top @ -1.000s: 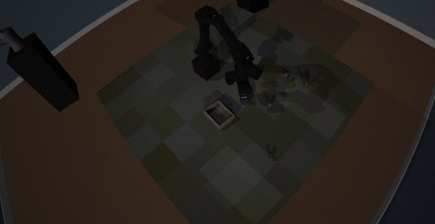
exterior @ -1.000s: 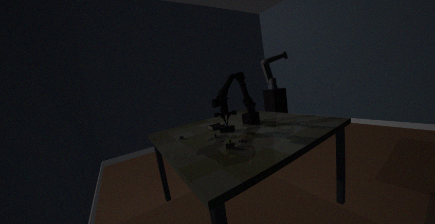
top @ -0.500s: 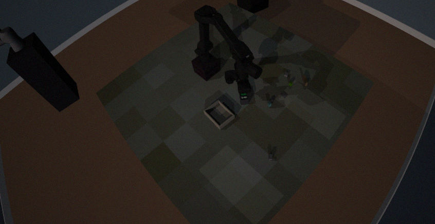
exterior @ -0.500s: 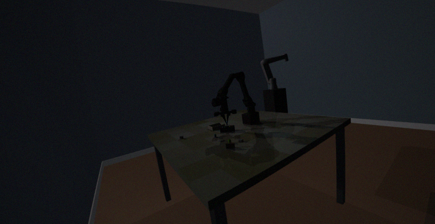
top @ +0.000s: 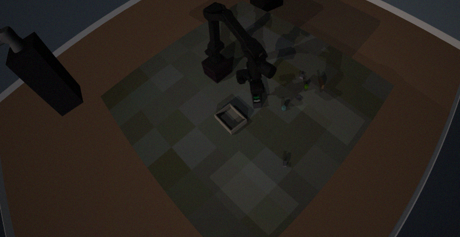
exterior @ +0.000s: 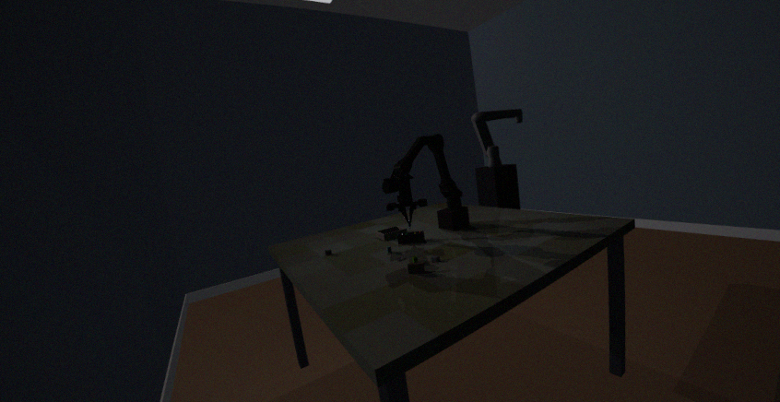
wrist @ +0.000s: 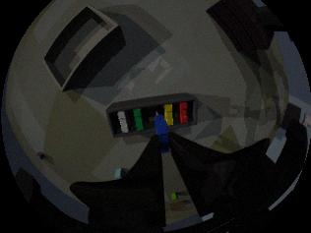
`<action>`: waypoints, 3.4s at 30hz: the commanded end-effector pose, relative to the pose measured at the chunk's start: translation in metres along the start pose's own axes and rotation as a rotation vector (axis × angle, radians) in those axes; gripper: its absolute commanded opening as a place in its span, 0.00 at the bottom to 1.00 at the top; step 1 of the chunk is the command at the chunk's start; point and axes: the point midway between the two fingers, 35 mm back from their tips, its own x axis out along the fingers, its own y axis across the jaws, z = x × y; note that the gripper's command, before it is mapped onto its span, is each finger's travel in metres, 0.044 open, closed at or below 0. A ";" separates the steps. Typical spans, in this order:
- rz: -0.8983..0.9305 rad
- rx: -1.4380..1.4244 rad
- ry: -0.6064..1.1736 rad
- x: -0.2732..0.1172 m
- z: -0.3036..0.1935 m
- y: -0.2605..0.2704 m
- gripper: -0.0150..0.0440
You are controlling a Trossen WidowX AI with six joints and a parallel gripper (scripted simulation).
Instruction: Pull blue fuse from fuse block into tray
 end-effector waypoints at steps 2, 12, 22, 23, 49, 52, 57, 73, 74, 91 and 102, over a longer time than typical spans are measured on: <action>0.010 0.006 0.001 -0.004 0.001 0.002 0.25; 0.012 0.006 -0.002 -0.005 0.032 0.040 0.25; 0.015 0.005 -0.006 -0.006 0.073 0.077 0.25; 0.015 0.005 -0.006 -0.006 0.078 0.080 0.25; 0.021 0.005 -0.012 0.005 0.142 0.116 0.25; 0.021 0.005 -0.012 0.009 0.142 0.116 0.25; 0.020 0.005 -0.012 0.018 0.143 0.116 0.25; 0.020 0.005 -0.012 0.033 0.143 0.116 0.25; 0.020 0.005 -0.012 0.033 0.143 0.116 0.25; 0.023 0.007 -0.013 0.004 0.143 0.116 0.81; 0.021 0.005 -0.012 -0.008 0.142 0.115 0.81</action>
